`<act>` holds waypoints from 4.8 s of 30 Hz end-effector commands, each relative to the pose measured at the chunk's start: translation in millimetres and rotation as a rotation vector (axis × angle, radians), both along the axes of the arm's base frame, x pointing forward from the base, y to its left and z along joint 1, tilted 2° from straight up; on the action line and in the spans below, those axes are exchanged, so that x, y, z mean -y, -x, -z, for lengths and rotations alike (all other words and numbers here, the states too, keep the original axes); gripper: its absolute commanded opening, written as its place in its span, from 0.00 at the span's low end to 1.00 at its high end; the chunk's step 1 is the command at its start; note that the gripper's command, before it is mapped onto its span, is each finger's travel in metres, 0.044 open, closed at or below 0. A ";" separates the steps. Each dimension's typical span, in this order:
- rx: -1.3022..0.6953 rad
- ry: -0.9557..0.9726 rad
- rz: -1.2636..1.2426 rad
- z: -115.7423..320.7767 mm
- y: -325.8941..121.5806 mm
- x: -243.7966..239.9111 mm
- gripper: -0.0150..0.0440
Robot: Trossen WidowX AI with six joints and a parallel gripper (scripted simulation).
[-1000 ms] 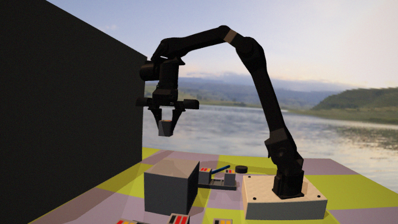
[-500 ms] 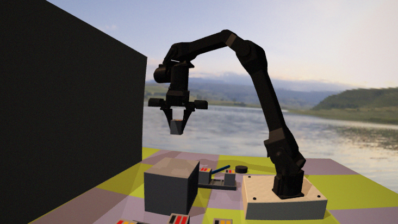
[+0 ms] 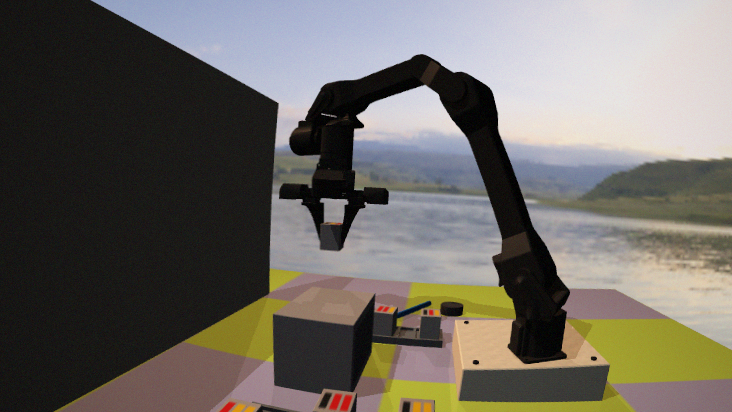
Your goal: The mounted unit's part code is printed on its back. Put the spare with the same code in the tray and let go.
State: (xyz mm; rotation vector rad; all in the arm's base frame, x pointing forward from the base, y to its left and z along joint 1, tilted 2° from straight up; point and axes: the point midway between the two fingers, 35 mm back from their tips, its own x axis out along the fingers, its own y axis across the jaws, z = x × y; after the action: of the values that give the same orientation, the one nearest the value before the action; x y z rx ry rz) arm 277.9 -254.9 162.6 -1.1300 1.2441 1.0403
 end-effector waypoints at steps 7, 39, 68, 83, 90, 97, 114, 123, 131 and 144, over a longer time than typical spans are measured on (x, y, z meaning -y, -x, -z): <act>0.001 -0.003 -0.003 9.3 -2.0 1.0 0.25; 0.002 -0.002 -0.003 35.3 -6.4 3.8 0.25; 0.002 -0.002 -0.003 58.9 -8.9 4.9 0.25; 0.002 -0.002 -0.003 71.1 -9.6 5.0 0.25; 0.002 -0.003 -0.003 76.8 -9.8 4.8 0.25; 0.002 -0.003 -0.003 82.4 -9.9 4.7 0.25; 0.002 -0.003 -0.003 96.1 -9.8 3.9 0.25; 0.002 -0.003 -0.003 103.4 -9.6 3.3 0.25; 0.002 -0.003 -0.003 109.7 -9.3 2.7 0.25; 0.002 -0.003 -0.003 120.0 -8.5 1.4 0.25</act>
State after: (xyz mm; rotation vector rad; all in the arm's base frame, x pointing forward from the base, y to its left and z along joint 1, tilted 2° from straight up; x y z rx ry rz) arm 286.6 -257.4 46.2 -1.1348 1.2409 1.0446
